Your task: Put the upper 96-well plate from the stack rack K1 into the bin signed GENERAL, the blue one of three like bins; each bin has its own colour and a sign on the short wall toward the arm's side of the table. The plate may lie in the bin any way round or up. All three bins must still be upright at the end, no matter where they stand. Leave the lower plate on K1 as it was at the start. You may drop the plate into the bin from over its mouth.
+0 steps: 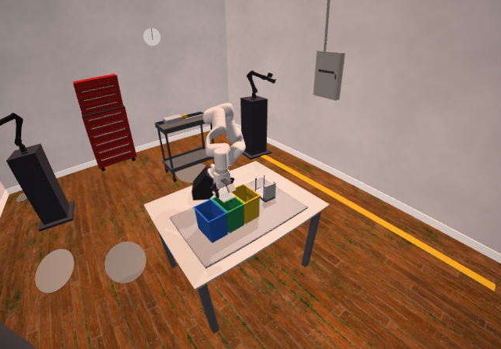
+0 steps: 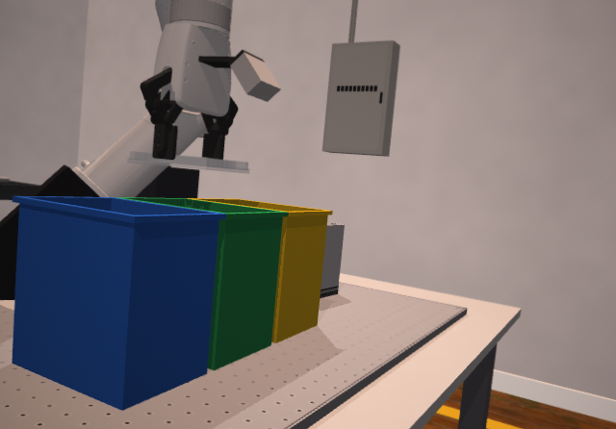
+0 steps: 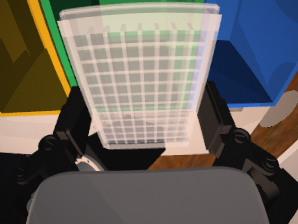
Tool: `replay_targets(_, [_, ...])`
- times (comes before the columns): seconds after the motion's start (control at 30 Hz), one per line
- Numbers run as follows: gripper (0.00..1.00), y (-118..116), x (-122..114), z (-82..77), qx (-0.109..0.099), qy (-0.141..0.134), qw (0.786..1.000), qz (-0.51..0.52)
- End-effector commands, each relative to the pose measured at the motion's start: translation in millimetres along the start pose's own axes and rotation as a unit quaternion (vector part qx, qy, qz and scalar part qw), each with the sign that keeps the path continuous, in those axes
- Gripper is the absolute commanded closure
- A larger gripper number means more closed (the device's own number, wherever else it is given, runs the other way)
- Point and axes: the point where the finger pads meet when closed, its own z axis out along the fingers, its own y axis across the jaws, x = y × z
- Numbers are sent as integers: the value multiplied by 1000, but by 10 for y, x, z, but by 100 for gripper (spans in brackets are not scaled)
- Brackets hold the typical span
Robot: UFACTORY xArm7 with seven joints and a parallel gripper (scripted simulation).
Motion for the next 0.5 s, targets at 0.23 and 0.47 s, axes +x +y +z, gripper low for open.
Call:
replay_targets(0.23, [100,333,53,4,0,1,1000,0])
replay_targets(0.47, [100,565,81,12,-1,1,1000,0])
